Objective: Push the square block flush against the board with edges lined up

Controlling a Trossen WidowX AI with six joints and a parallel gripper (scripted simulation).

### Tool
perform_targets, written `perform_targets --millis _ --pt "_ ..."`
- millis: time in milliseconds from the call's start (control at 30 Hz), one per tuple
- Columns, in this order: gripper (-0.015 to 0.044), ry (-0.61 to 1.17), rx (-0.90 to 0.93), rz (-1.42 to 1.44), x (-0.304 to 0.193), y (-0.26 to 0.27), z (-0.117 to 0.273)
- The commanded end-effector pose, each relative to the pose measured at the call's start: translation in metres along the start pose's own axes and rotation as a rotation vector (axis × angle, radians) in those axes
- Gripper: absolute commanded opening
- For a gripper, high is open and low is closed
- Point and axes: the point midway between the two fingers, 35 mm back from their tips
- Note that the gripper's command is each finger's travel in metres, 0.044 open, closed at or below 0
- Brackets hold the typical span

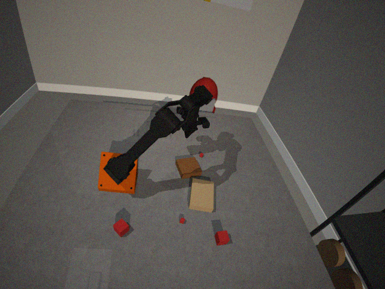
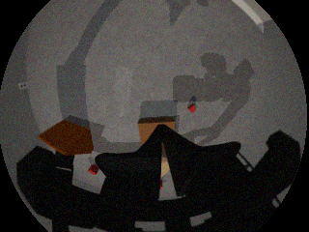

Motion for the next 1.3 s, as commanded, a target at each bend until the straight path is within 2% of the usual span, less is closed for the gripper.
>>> perform_targets --millis 0,867,1267 --pt "0.0000 -0.003 0.005 -0.003 0.000 0.001 0.002" --pt "0.0000 -0.001 0.000 -0.007 -0.001 0.000 0.001" --pt "0.0000 -0.015 0.000 -0.389 -0.050 -0.006 -0.007"
Point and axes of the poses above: the point midway between the two fingers, 35 mm back from their tips, its own z axis back along the fingers, its own y axis across the jaws, x = y × z, and after that the axes turned 3 degrees about -z, right-handed
